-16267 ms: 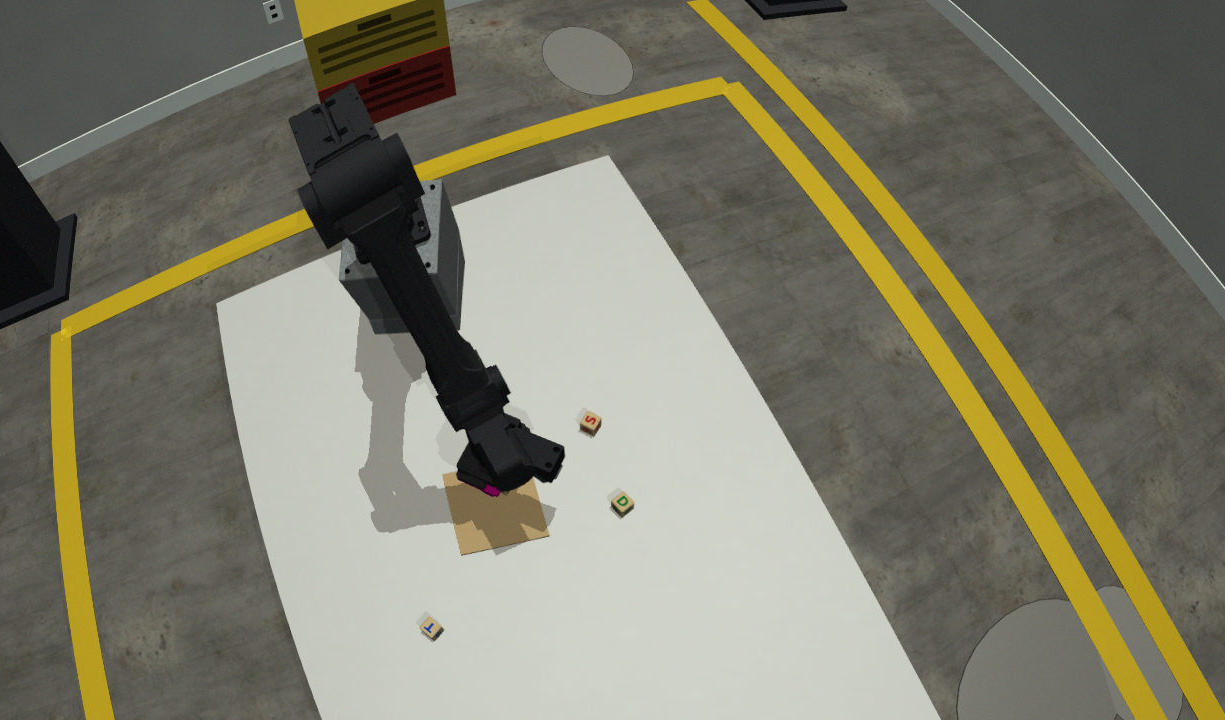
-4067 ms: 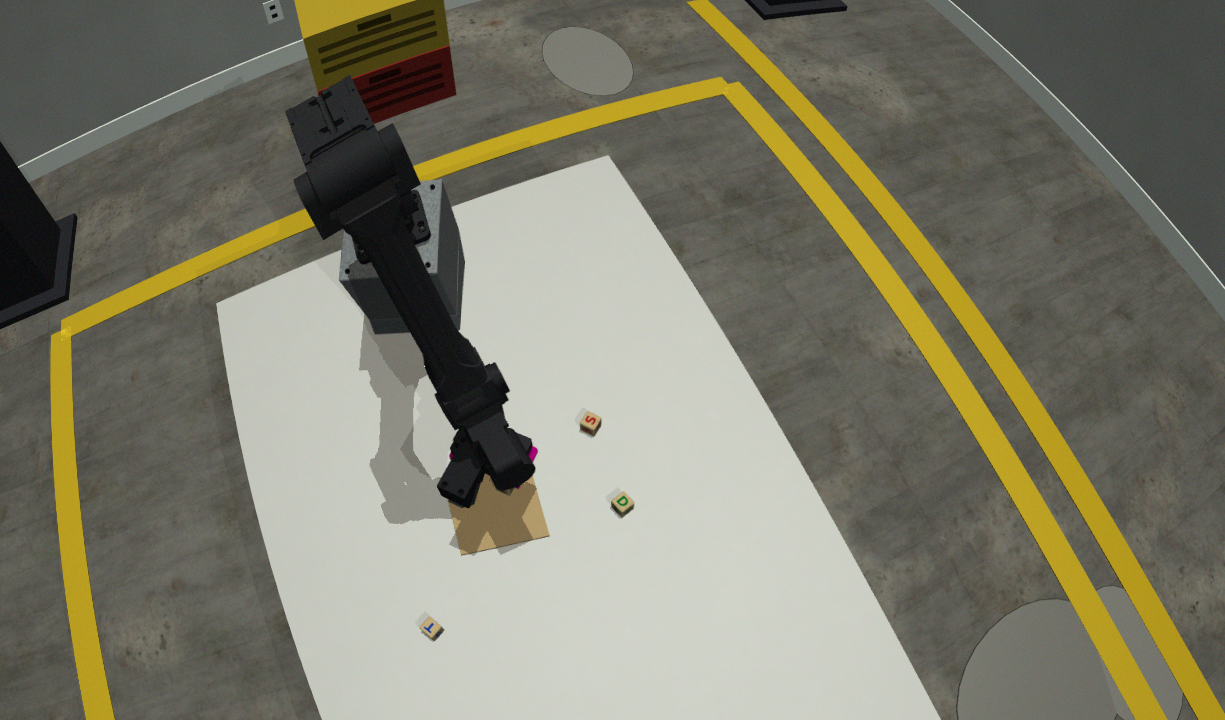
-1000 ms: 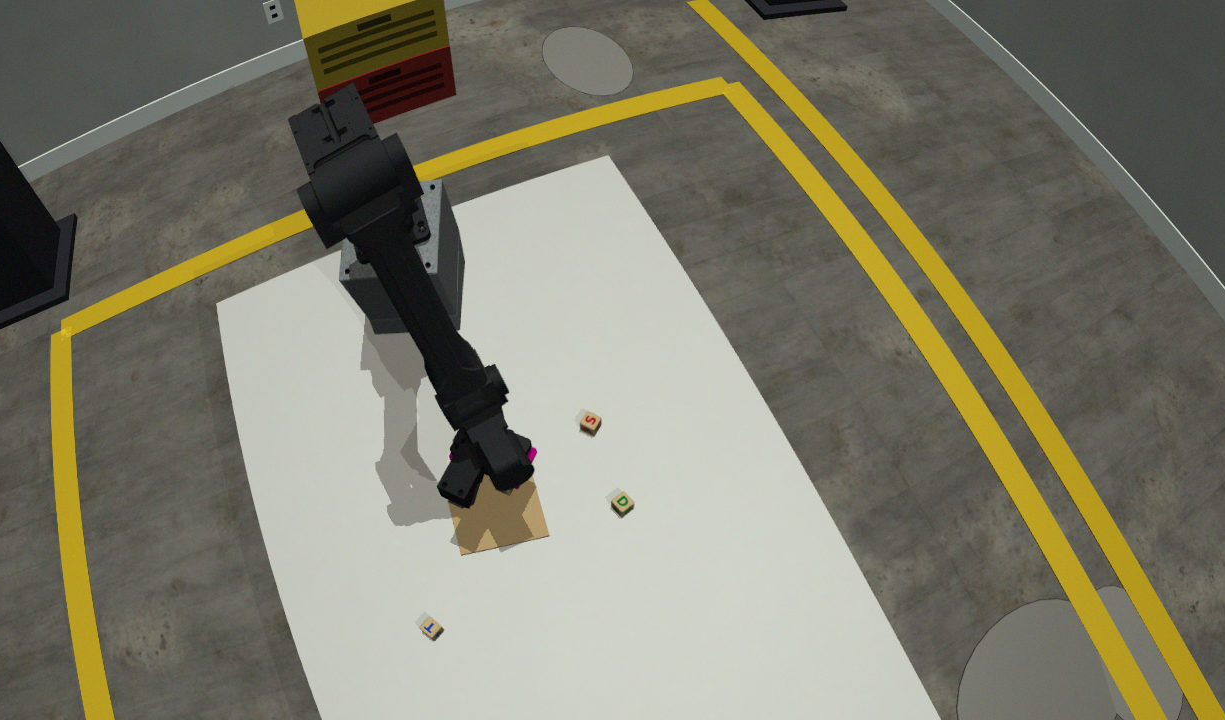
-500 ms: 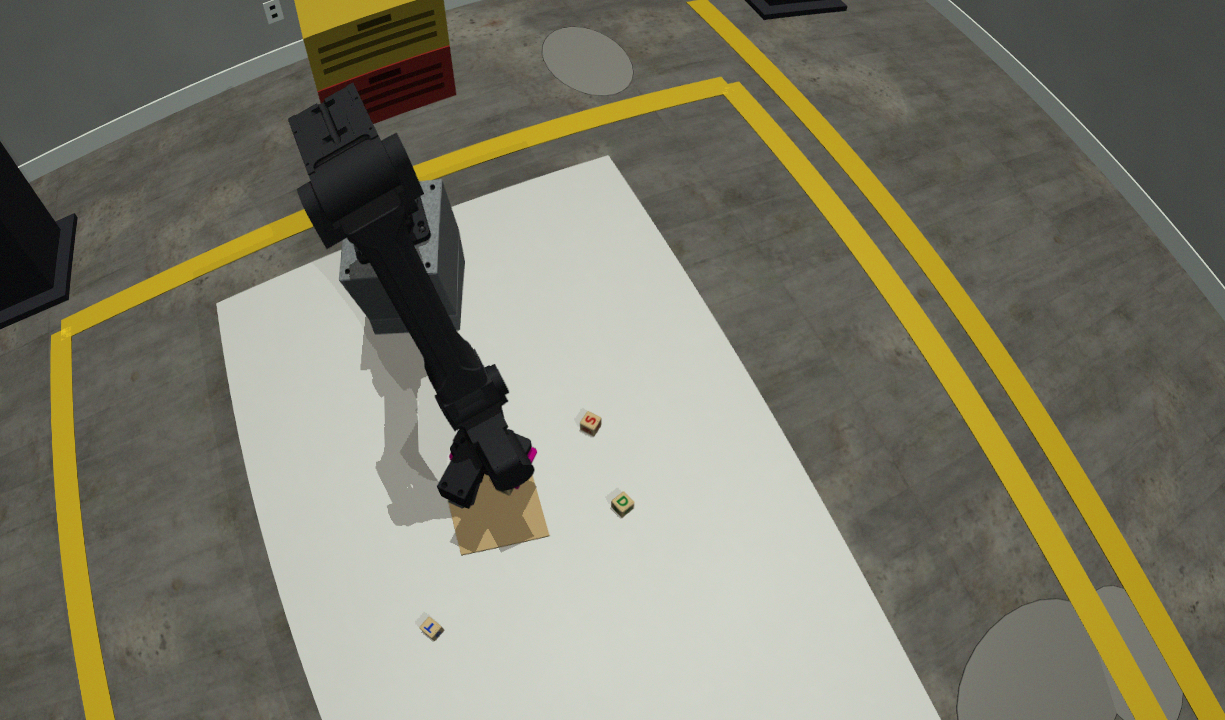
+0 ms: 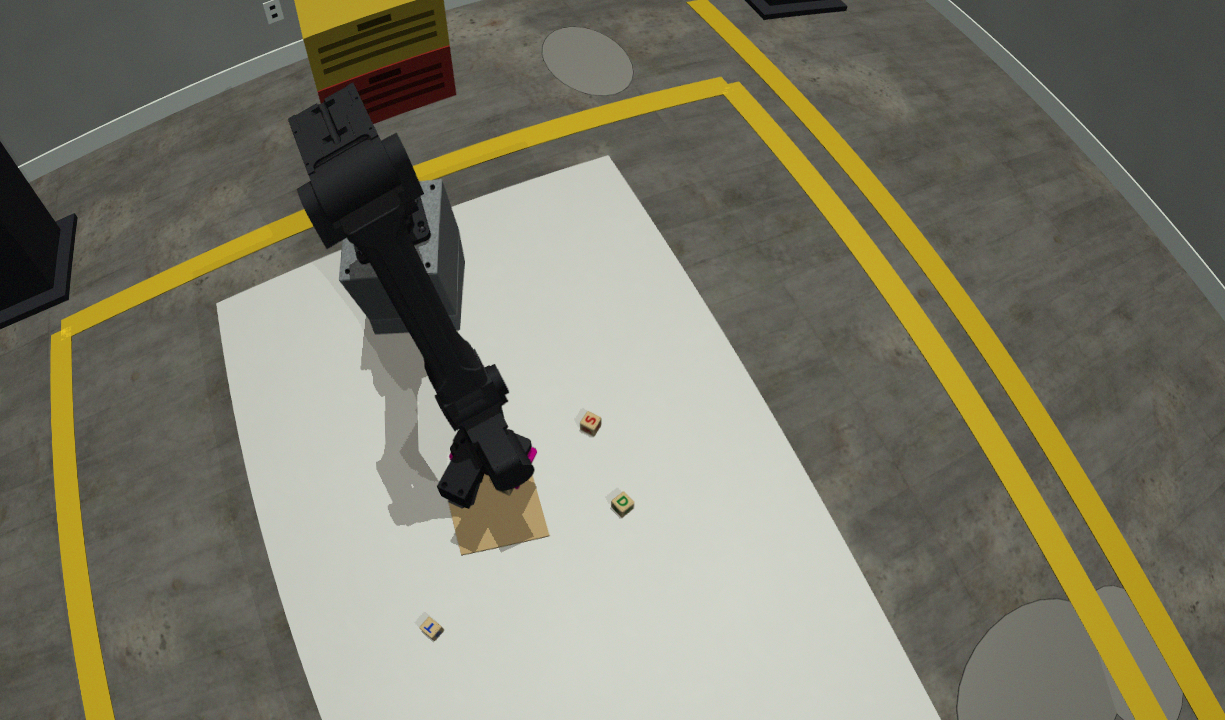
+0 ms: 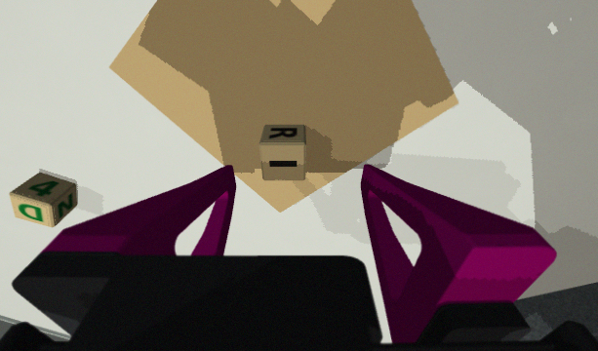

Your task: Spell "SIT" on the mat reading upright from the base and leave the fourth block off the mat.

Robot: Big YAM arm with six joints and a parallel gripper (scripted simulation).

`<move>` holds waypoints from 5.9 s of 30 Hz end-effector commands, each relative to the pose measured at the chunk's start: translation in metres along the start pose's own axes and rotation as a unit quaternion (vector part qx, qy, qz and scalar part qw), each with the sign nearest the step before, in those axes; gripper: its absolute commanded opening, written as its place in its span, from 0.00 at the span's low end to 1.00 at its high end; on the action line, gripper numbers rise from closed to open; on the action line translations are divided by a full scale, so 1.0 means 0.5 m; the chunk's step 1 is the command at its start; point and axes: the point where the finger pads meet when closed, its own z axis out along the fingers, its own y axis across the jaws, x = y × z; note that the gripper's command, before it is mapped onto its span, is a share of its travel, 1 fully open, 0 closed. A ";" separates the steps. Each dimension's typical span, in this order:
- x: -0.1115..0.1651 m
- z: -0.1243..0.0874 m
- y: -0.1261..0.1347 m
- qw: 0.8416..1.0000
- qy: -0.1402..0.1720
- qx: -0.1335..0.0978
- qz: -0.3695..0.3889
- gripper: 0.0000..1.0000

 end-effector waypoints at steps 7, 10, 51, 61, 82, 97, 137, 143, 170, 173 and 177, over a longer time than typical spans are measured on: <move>-0.005 0.013 -0.008 1.000 0.000 0.001 0.000 0.71; -0.005 0.013 -0.008 1.000 0.000 0.001 0.000 0.71; -0.008 0.077 -0.005 1.000 -0.001 0.000 0.000 0.71; -0.007 0.078 -0.006 1.000 -0.001 0.000 0.001 0.71; -0.007 0.078 -0.006 1.000 -0.001 0.000 0.001 0.27; -0.007 0.078 -0.006 1.000 -0.001 0.000 0.001 0.27; -0.002 0.059 -0.011 1.000 0.003 0.004 0.001 0.71; 0.002 0.026 0.004 1.000 0.000 -0.003 0.001 0.71; 0.004 -0.116 0.003 1.000 0.001 0.001 0.000 0.71; 0.004 -0.116 0.003 1.000 0.001 0.001 0.000 0.71; 0.002 -0.104 0.005 1.000 0.003 0.004 0.000 0.71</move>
